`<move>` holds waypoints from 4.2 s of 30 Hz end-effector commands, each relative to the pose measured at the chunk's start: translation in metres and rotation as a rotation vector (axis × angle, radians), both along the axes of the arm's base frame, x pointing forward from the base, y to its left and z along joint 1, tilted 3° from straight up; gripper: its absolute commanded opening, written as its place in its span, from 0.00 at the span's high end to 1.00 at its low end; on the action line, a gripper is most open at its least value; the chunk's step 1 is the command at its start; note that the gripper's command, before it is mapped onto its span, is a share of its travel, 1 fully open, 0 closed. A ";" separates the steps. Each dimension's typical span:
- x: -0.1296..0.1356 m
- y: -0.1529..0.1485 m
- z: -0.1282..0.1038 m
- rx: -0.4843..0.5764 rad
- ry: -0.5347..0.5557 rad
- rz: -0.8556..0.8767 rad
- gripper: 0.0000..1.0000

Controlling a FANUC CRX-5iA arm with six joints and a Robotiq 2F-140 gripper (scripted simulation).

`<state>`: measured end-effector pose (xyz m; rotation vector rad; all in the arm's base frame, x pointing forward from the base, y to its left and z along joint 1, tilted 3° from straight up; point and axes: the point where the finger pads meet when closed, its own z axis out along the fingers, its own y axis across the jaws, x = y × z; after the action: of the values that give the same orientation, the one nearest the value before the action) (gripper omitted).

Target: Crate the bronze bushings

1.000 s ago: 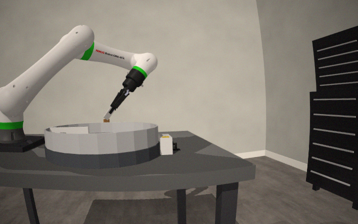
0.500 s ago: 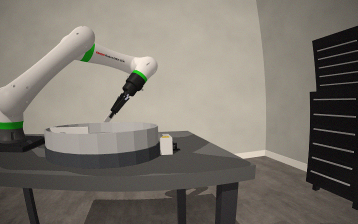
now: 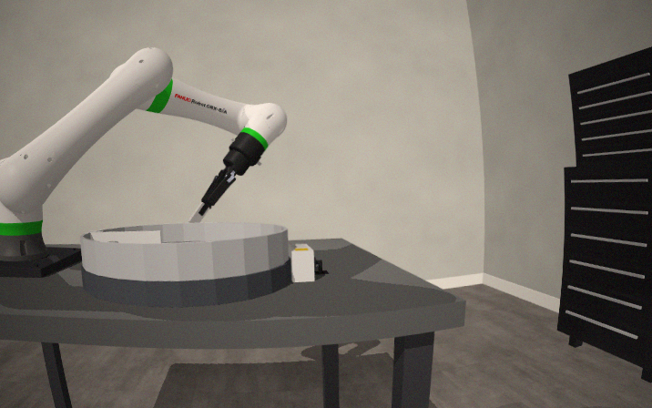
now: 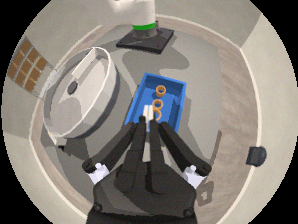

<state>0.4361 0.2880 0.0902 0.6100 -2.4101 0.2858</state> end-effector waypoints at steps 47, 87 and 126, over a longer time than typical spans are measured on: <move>0.002 -0.001 -0.039 0.000 0.000 0.000 1.00; 0.002 -0.001 -0.042 0.000 0.000 0.000 1.00; 0.002 -0.001 -0.048 0.000 0.000 0.000 1.00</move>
<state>0.4381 0.2867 0.0423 0.6100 -2.4101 0.2858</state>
